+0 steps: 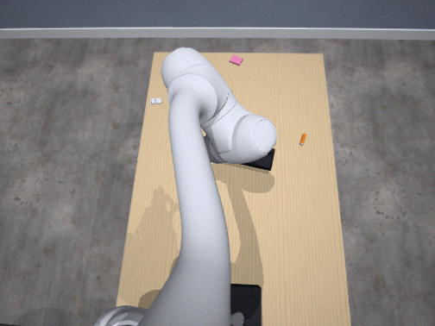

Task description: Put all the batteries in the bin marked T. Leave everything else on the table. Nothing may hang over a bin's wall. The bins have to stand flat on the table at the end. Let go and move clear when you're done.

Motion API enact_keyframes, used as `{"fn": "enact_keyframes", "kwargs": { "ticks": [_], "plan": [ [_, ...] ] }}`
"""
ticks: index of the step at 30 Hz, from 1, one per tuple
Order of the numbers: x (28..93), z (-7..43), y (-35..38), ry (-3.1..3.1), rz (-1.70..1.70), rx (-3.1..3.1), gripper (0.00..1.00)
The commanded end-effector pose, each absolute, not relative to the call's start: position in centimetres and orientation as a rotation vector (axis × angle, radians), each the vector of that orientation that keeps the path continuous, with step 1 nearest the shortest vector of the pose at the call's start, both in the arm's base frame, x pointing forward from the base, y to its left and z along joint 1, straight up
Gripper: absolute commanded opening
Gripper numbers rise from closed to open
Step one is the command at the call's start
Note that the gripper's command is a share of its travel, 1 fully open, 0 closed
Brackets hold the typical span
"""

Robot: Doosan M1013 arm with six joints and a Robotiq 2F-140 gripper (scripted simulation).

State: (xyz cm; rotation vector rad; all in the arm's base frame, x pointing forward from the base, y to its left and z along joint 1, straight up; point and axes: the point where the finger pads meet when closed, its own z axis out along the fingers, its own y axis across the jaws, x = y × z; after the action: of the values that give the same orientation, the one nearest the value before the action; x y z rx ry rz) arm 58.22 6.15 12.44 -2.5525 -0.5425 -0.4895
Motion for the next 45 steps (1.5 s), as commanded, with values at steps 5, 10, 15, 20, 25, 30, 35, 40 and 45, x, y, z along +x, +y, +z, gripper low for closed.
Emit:
{"fn": "enact_keyframes", "kwargs": {
  "ticks": [5, 10, 15, 20, 25, 30, 35, 40, 45],
  "plan": [
    [54.8, 12.2, 4.9, -0.423, -0.314, -2.668, 0.15],
    [53.6, 12.1, 4.2, -0.378, -0.264, -2.709, 0.15],
    [51.5, 12.1, 2.7, -0.28, -0.174, -2.796, 0.15],
    [50.2, 12.2, 1.4, -0.215, -0.127, -2.85, 0.15],
    [48.8, 12.5, -0.2, -0.11, -0.071, -2.934, 0.15],
    [47.7, 12.8, -1.8, -0.032, -0.04, -2.992, 0.15],
    [46.3, 13.6, -4.2, 0.108, -0.01, -3.086, 0.15],
    [45.7, 14.1, -5.4, 0.183, -0.005, -3.132, 0.15],
    [45.7, 14.1, -5.4, 0.183, -0.005, -3.132, 0.15]
  ]
}}
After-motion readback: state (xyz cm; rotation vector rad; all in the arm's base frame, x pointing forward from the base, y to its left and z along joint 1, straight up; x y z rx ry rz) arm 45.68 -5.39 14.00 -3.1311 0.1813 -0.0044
